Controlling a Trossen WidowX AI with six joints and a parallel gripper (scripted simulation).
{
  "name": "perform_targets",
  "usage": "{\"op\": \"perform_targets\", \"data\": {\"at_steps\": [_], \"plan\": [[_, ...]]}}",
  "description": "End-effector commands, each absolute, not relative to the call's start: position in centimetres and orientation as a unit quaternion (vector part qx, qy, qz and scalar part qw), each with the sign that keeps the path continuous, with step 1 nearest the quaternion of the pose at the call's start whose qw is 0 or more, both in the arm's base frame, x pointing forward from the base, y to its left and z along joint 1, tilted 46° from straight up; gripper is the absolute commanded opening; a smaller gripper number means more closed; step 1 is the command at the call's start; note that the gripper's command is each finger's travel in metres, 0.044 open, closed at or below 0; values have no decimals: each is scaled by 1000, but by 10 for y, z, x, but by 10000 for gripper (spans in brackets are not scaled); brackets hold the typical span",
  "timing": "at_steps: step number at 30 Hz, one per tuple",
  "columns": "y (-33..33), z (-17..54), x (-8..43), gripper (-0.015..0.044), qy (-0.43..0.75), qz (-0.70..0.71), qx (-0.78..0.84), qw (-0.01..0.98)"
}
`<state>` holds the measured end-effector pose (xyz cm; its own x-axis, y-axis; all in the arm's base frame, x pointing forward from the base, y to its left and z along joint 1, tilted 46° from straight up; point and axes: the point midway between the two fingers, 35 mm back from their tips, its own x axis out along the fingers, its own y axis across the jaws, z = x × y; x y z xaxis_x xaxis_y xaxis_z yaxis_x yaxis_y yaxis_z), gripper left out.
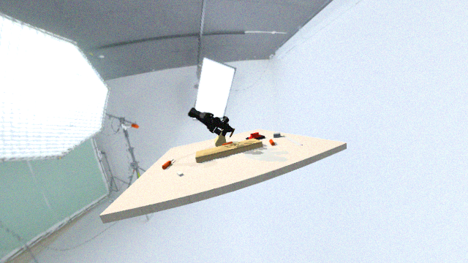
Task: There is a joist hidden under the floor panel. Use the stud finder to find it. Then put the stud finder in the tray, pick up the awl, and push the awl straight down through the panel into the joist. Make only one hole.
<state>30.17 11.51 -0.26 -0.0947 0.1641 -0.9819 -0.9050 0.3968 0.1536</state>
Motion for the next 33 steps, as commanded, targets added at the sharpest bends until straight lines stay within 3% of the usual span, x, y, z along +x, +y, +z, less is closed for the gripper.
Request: {"op": "perform_targets", "data": {"at_steps": [1,14,33], "plan": [[132,-8,311,0,529,518,-312,595],[179,-8,339,0,287,677,-320,597],[172,-15,341,0,284,678,-320,597]]}}
